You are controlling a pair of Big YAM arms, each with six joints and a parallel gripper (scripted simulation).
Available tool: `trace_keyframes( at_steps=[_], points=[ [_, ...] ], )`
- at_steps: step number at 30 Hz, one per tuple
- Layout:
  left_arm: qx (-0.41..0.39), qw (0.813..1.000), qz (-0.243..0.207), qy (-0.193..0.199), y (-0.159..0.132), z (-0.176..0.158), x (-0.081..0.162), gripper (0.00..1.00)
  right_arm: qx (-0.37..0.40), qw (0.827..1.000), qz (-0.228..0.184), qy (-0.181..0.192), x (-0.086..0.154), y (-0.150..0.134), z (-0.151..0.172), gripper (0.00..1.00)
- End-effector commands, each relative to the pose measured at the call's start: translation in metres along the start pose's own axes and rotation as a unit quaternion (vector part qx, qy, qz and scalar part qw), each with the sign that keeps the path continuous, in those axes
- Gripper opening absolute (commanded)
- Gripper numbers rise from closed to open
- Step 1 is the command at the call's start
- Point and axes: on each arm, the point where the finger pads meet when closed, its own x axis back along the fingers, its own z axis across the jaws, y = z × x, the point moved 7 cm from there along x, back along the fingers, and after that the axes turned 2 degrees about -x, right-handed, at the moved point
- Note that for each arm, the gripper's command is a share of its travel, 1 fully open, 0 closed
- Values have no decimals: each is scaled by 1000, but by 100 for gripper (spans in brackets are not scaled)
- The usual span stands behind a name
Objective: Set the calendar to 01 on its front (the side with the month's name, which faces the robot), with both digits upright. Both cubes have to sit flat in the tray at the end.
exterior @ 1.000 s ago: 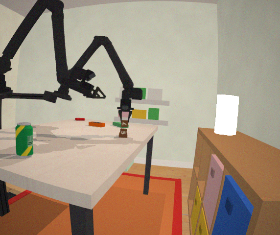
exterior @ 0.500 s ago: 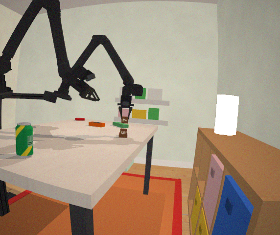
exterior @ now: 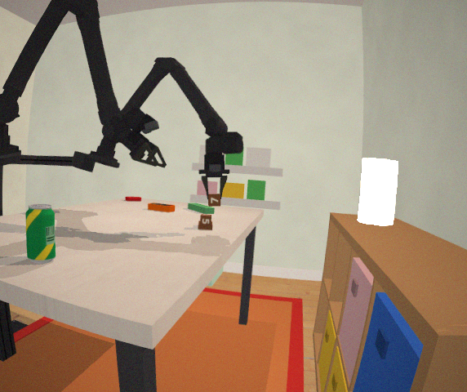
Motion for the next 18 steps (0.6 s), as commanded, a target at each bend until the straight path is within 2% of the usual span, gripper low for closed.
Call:
trace_keyframes(
  at_steps=[1,6,9,13,14,18],
  points=[
    [3,1000,11,-19,34,-5,-42,35,-22,1000,-14,7,-2,19,13,100],
    [-13,999,15,-31,64,-21,-73,35,-22,1000,-14,6,-2,19,13,100],
    [-12,999,18,-35,64,-21,-83,35,-22,1000,-14,6,-2,19,13,100],
    [-19,999,18,-35,64,-22,-83,35,-22,1000,-14,6,-2,19,13,100],
    [-15,1000,6,-17,66,-8,-59,35,-22,1000,-14,6,-2,19,13,100],
    [-83,996,9,-25,62,-16,-64,35,-17,1000,-10,4,-1,13,8,100]
  ],
)
